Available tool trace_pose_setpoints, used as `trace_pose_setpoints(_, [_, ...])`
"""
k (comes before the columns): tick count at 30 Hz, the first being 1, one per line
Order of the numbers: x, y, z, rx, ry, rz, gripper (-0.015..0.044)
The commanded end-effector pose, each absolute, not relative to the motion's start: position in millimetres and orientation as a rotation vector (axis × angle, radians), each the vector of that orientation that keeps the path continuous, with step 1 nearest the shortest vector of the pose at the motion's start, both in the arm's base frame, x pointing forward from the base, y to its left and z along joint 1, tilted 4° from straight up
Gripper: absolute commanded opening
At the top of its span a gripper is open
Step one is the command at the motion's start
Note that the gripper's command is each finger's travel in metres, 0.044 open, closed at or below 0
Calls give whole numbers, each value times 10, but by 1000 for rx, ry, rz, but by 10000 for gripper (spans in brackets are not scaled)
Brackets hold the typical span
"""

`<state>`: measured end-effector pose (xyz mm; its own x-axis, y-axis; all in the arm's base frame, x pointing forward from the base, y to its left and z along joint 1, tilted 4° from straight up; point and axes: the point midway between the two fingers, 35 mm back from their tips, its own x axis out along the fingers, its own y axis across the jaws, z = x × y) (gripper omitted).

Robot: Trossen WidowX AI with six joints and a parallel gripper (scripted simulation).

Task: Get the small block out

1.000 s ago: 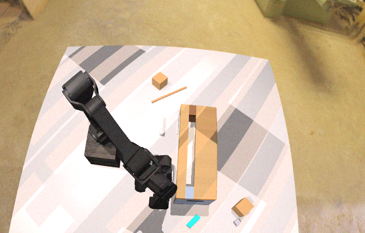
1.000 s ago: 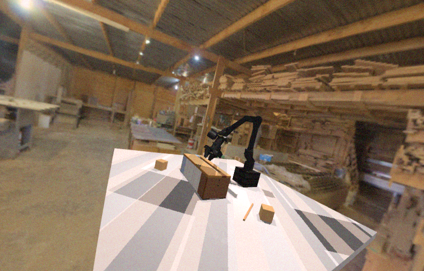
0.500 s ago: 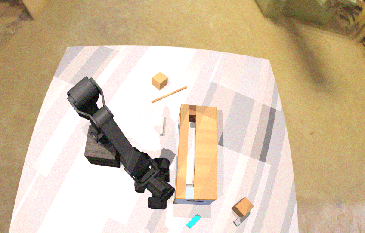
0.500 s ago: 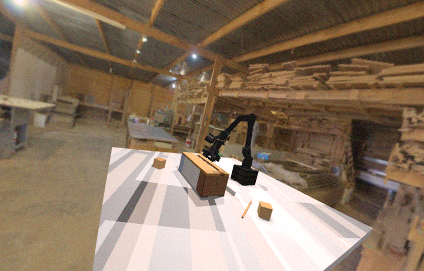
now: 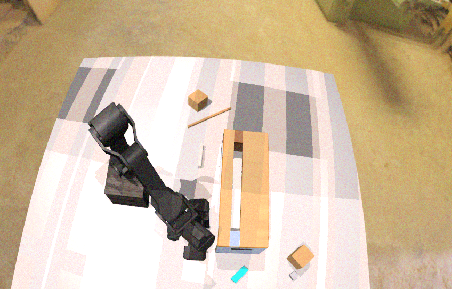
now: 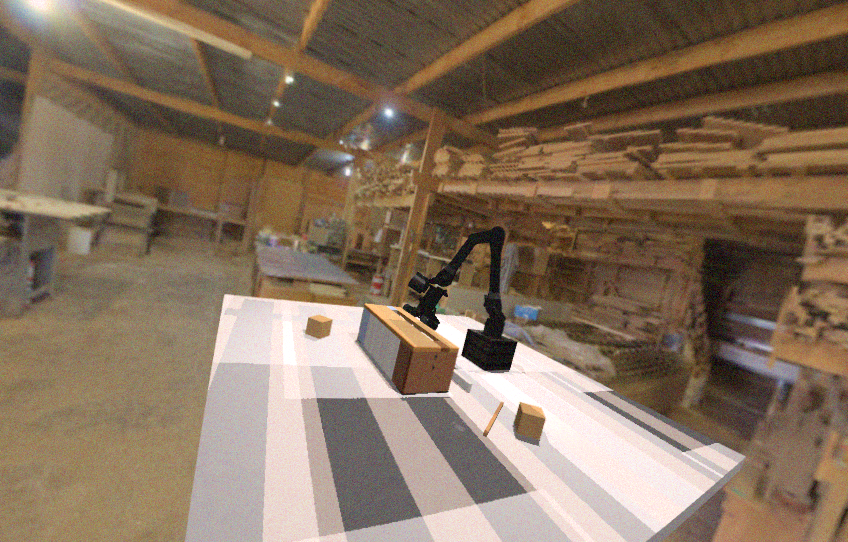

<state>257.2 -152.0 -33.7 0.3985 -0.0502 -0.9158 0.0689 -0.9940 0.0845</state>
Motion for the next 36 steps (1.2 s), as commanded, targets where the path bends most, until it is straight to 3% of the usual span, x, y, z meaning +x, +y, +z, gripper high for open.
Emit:
trace_pose_setpoints(1, [2551,-1504,-405,2533,28,-1671,285])
trace_pose_setpoints(16, [2516,-1501,-614,2533,28,-1672,285])
trace_pose_setpoints(22, [2516,-1501,-614,2533,28,-1672,128])
trace_pose_setpoints(25, [2516,-1501,-614,2533,28,-1672,107])
trace_pose_setpoints(29, [2530,-1503,-513,2533,27,-1672,2])
trace_pose_setpoints(36, [2546,-1489,-220,2534,24,-1672,0])
